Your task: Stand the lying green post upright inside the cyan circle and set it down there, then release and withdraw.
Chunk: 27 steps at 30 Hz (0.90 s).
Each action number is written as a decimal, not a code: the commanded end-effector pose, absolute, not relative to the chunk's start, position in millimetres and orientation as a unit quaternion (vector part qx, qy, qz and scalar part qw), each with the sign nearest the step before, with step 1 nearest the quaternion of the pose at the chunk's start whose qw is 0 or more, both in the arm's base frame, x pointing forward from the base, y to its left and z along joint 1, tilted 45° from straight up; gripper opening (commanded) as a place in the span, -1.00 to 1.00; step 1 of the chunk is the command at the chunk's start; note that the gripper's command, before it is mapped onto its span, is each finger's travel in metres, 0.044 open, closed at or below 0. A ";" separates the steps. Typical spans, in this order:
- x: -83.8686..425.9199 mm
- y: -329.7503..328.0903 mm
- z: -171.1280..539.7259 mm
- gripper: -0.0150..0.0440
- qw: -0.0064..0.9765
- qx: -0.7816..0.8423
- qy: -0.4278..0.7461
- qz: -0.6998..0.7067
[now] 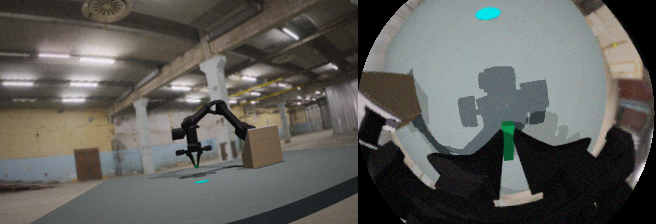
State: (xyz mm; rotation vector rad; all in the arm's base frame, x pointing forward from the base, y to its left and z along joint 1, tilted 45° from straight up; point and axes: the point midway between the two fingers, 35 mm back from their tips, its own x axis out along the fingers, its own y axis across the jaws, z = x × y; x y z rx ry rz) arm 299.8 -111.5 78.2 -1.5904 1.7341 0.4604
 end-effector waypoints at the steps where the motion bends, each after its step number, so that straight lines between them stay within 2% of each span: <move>1: 301.2 -102.7 87.1 -0.42 0.367 -0.618 0.673 0.177; 27: 295.2 -53.4 134.7 -0.42 0.366 -0.618 0.673 0.175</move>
